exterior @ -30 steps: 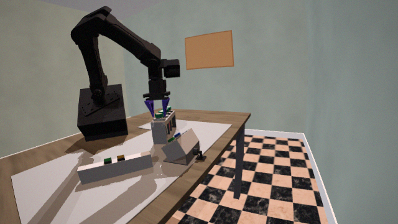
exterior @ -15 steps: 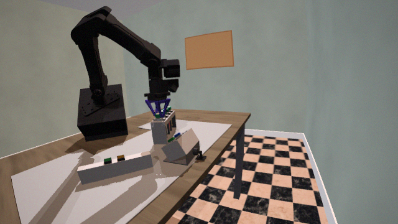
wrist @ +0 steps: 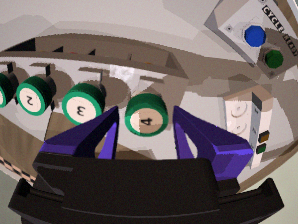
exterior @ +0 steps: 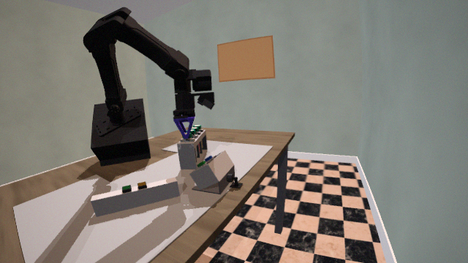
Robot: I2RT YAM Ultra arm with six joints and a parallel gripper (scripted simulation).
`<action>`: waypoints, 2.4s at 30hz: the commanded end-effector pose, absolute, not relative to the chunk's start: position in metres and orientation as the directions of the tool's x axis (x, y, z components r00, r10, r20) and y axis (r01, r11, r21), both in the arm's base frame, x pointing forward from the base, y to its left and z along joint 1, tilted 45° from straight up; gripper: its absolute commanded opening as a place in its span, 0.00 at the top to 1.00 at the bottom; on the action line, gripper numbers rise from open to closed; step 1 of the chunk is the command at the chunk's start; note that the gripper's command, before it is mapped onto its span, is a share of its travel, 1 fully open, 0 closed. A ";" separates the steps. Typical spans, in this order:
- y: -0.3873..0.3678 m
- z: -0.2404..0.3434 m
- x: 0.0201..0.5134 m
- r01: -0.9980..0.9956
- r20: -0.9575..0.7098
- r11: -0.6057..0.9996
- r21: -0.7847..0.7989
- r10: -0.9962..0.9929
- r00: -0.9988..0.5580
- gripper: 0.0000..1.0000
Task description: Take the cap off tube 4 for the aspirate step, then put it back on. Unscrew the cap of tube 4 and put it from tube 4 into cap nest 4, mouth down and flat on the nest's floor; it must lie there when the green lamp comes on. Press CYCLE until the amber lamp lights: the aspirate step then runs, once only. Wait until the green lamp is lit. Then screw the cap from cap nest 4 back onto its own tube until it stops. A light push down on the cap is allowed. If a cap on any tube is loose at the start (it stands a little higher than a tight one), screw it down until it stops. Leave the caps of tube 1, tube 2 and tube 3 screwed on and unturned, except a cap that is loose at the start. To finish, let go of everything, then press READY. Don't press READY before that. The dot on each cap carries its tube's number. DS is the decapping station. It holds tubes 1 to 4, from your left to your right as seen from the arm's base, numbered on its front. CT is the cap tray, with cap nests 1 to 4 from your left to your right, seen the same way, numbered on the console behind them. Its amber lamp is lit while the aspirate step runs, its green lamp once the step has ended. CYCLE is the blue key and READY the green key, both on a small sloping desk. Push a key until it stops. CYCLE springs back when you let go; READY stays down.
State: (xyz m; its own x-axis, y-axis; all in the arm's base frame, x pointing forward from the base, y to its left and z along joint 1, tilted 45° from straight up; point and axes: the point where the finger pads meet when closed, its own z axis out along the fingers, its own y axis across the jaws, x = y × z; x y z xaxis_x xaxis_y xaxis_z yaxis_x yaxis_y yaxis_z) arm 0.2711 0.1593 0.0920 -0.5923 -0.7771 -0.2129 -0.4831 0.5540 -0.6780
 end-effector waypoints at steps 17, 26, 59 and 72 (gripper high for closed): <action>0.163 0.095 0.272 0.208 -0.683 0.957 -0.202 0.015 -0.731 0.51; 0.163 0.096 0.273 0.495 -0.704 0.863 0.102 0.414 -0.576 0.51; 0.164 0.097 0.273 0.409 -0.712 0.912 0.003 0.289 -0.640 1.00; 0.164 0.097 0.273 0.015 -0.608 0.929 -0.369 -0.230 -0.760 1.00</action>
State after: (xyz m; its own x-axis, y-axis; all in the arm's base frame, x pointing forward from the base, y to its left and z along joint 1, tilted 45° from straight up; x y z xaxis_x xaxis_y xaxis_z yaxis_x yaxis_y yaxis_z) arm 0.2719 0.1603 0.0933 -0.7528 -0.0716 -0.6544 0.1451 0.9516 -0.2710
